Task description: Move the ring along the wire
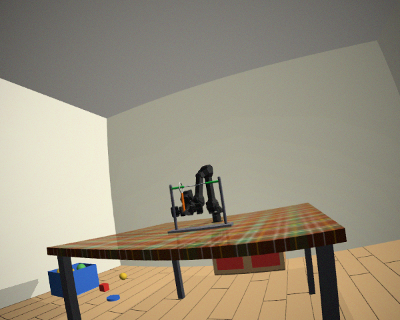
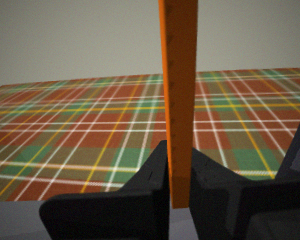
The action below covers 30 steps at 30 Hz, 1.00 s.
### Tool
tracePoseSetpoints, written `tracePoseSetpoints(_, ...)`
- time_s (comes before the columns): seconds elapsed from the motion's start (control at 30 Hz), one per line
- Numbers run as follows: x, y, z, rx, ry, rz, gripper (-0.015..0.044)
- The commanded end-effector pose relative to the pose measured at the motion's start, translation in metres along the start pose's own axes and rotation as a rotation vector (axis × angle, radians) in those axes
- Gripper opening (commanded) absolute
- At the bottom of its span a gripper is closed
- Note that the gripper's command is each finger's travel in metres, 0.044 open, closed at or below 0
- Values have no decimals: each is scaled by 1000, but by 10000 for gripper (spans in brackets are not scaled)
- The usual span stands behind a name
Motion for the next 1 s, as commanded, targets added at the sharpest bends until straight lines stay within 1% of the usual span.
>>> tracePoseSetpoints(0.0,-1,0,-2,4,-5,3,-150)
tracePoseSetpoints(0.97,-1,28,-1,6,2,3,-150)
Point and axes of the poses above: the point midway between the two fingers, 35 mm back from their tips, its own x axis back along the fingers, its own y axis across the jaws, z = x × y, the point moved 4 cm from there along x, back along the fingers, and after that the axes turned 3 degrees about -x, right-handed, at the moved point
